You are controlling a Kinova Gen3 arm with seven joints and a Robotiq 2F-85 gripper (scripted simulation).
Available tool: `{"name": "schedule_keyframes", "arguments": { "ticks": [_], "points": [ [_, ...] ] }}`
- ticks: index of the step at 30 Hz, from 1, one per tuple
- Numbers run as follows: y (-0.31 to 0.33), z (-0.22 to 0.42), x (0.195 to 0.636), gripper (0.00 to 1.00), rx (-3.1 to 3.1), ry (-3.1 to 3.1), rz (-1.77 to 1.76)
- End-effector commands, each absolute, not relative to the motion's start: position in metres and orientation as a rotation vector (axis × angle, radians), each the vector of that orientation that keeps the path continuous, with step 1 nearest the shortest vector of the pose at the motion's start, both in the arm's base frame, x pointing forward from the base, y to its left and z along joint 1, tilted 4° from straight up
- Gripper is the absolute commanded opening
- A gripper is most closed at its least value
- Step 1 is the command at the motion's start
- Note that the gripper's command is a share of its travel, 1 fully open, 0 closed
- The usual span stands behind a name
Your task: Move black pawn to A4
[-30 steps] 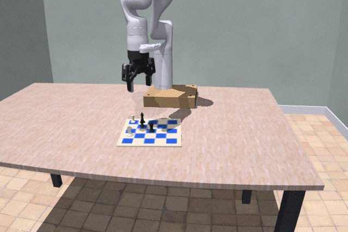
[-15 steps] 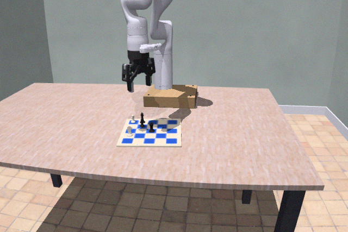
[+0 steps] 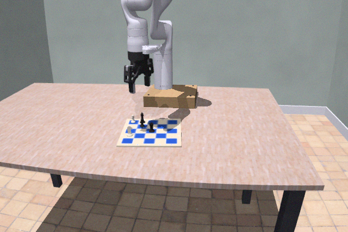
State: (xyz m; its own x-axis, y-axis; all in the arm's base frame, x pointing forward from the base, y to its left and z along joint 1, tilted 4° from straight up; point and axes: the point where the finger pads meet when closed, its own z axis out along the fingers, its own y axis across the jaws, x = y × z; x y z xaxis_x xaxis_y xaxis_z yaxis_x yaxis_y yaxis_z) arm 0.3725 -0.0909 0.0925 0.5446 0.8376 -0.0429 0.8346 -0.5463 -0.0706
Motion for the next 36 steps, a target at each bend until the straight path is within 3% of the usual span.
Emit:
{"name": "schedule_keyframes", "arguments": {
  "ticks": [1, 18, 36],
  "points": [
    [-0.093, 0.092, 0.372, 1.00, -2.723, -1.476, 0.110],
    [-0.095, 0.082, 0.363, 1.00, -2.372, -1.940, 0.141],
    [-0.098, 0.067, 0.353, 1.00, -1.611, -2.548, 0.132]
  ]
}}
